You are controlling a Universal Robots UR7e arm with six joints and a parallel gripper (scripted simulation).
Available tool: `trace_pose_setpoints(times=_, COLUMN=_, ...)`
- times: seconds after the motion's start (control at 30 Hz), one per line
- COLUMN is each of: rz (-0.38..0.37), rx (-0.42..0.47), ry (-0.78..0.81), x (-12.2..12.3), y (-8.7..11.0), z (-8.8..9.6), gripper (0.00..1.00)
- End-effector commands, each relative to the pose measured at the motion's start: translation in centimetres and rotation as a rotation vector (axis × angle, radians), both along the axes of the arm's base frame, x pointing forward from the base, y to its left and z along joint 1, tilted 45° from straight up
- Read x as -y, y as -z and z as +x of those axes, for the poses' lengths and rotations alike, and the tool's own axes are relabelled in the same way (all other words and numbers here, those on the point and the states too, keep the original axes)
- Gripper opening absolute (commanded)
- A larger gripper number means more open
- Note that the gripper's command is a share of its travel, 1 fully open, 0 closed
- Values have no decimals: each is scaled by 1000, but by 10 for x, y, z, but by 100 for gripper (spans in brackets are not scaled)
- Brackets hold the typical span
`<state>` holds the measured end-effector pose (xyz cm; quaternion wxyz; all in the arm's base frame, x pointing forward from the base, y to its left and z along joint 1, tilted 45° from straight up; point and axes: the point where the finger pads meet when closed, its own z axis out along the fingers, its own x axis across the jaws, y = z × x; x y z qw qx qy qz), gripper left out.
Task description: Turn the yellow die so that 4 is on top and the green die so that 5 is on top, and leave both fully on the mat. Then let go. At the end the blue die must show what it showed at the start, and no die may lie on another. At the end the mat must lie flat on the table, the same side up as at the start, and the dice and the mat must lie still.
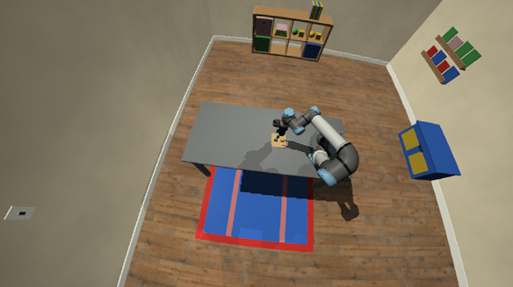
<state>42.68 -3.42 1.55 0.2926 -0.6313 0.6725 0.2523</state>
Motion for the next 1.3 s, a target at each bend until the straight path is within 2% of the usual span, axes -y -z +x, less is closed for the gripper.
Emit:
trace_pose_setpoints(times=0.0, rz=-2, rx=2, ry=1, x=12, y=-11, z=-1, gripper=100)
trace_pose_setpoints(times=0.2, rz=-2, rx=2, ry=1, x=33, y=-33, z=-3, gripper=100)
trace_pose_setpoints(times=0.27, rz=-2, rx=2, ry=1, x=33, y=-33, z=-3, gripper=100)
trace_pose_setpoints(times=0.53, rz=-2, rx=2, ry=1, x=55, y=-54, z=-5, gripper=100)
trace_pose_setpoints(times=1.27, rz=-2, rx=2, ry=1, x=57, y=-57, z=-6, gripper=100)
